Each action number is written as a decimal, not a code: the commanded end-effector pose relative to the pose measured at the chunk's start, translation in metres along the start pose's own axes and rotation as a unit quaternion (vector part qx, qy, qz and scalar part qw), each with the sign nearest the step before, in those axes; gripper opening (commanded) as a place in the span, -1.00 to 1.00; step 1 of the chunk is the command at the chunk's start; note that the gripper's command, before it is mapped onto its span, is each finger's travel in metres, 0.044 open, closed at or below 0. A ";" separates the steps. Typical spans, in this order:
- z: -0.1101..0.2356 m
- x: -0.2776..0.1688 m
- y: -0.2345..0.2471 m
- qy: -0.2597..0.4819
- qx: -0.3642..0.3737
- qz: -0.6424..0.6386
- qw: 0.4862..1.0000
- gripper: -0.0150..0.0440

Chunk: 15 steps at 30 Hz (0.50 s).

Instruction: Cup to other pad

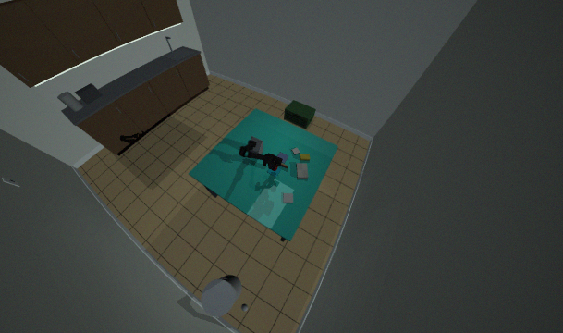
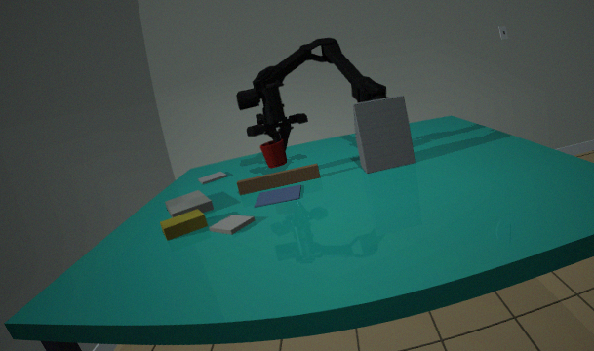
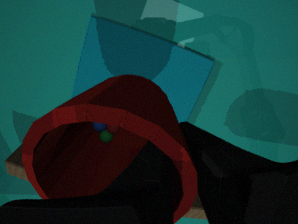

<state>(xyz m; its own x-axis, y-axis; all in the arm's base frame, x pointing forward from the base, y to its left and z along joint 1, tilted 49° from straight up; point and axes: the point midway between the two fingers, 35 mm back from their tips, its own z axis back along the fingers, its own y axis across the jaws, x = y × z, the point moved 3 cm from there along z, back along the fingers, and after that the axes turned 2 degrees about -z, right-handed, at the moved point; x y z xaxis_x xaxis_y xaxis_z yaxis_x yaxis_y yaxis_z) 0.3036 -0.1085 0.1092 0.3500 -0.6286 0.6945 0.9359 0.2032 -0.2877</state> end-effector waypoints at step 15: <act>-0.027 -0.001 -0.002 -0.001 -0.004 0.004 1.000 -0.49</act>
<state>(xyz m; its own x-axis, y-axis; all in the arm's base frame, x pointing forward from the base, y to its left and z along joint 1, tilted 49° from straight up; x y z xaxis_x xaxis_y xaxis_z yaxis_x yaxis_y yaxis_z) 0.3022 -0.1247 0.0959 0.3499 -0.6272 0.6958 0.9359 0.2027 -0.2880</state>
